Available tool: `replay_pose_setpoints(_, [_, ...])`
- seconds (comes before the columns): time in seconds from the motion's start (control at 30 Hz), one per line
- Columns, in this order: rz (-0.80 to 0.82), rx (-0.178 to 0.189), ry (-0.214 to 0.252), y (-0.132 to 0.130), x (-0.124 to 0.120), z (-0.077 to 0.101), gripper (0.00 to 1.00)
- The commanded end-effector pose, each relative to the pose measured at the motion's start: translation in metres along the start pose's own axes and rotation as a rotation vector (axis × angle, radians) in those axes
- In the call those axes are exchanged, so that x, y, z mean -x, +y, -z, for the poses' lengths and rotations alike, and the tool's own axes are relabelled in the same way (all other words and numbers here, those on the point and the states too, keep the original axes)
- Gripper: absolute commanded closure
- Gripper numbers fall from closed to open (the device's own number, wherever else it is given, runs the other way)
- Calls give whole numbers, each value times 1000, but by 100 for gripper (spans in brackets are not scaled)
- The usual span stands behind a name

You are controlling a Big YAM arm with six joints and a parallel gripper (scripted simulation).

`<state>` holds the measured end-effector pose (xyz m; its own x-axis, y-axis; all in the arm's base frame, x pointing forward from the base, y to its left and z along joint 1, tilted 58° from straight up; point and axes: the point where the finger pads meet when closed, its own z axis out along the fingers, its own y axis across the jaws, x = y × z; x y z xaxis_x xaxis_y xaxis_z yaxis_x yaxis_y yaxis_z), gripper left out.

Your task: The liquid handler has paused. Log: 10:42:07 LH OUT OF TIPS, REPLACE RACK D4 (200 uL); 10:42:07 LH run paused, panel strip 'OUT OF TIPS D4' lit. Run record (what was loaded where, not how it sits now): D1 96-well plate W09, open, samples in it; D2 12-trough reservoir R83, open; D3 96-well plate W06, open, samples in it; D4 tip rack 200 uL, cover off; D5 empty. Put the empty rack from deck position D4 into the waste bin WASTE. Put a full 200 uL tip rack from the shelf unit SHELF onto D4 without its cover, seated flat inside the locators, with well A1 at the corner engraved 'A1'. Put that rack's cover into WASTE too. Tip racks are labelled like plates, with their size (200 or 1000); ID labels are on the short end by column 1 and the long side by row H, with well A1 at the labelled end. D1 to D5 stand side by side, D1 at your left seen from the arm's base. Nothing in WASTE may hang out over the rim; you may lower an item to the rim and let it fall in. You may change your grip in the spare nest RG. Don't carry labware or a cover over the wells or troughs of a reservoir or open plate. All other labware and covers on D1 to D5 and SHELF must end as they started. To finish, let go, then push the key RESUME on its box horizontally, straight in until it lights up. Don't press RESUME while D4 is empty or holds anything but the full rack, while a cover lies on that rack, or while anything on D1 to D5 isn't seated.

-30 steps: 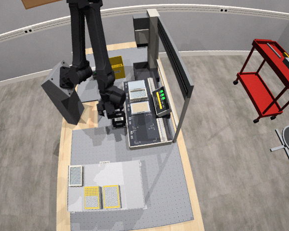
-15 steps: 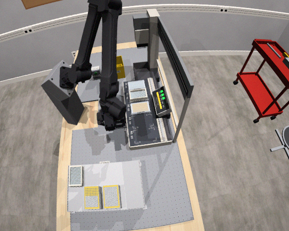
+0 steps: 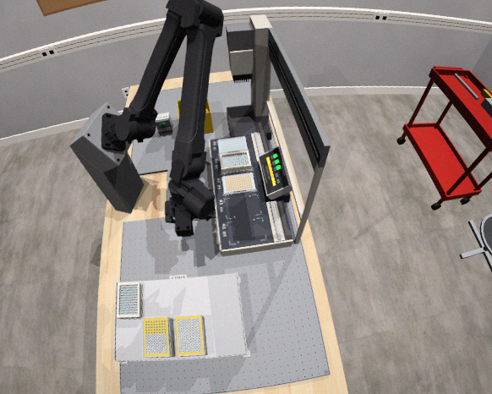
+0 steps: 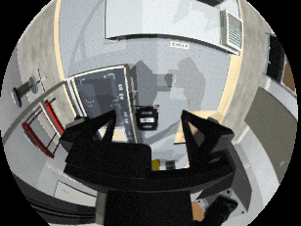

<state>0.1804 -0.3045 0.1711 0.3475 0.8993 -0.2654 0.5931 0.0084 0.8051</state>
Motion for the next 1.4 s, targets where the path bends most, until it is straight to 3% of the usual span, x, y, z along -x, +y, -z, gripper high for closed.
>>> replay_pose_setpoints(0.0, [14,0,-20,7,28,2,0])
replay_pose_setpoints(0.2, [13,0,-21,7,58,3,0])
replay_pose_setpoints(0.37, [17,2,-16,9,64,2,0])
replay_pose_setpoints(0.43, [10,-2,-19,-11,59,1,0])
replay_pose_setpoints(0.77, [9,-2,-19,-61,59,1,0])
replay_pose_setpoints(0.83, [9,-2,-19,-61,59,1,0])
replay_pose_setpoints(0.9, [60,24,-25,-39,63,2,0])
replay_pose_setpoints(0.97, [54,21,-29,-41,64,4,0])
replay_pose_setpoints(1.0, [10,-1,-21,-55,71,3,0])
replay_pose_setpoints(1.37, [10,-1,-23,-54,122,5,0])
